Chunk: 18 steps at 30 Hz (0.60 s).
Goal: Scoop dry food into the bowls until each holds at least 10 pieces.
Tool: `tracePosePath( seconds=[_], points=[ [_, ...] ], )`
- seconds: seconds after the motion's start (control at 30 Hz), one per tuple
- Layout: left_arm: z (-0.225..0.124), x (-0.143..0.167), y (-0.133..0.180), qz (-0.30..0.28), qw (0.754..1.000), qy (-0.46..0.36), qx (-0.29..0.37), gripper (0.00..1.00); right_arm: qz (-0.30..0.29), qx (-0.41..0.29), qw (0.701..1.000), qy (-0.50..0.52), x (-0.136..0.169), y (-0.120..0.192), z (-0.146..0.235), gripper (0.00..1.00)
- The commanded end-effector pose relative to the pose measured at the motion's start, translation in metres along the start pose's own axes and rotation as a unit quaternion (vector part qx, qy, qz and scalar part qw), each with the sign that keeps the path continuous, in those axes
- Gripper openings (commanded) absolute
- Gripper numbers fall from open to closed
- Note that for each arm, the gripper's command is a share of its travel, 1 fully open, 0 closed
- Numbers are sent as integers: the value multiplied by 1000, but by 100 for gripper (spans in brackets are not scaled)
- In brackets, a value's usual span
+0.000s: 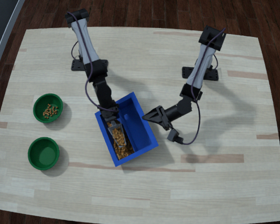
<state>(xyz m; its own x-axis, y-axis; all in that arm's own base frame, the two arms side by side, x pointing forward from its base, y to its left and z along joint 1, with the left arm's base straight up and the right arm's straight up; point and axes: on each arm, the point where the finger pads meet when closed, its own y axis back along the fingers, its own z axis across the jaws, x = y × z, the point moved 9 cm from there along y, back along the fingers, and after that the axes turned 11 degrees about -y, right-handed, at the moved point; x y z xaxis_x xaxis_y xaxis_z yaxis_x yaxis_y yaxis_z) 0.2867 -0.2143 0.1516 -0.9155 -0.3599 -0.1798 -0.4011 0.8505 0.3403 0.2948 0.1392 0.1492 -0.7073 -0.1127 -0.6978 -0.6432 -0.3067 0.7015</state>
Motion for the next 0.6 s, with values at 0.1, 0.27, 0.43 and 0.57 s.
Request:
tracePosePath(
  seconds=[0.1,0.27,0.43,0.57],
  points=[
    [-31,-10,4,-12,998,-43,47,0,-43,-8,999,1,-36,26,11,0],
    [-31,-10,4,-12,998,-43,47,0,-48,-16,999,0,-48,38,14,0],
    [-31,-10,4,-12,998,-43,47,0,-70,-14,997,1,-53,34,16,0],
    [-31,-10,4,-12,998,-43,47,0,-75,-15,997,2,-56,36,15,0]
  ],
)
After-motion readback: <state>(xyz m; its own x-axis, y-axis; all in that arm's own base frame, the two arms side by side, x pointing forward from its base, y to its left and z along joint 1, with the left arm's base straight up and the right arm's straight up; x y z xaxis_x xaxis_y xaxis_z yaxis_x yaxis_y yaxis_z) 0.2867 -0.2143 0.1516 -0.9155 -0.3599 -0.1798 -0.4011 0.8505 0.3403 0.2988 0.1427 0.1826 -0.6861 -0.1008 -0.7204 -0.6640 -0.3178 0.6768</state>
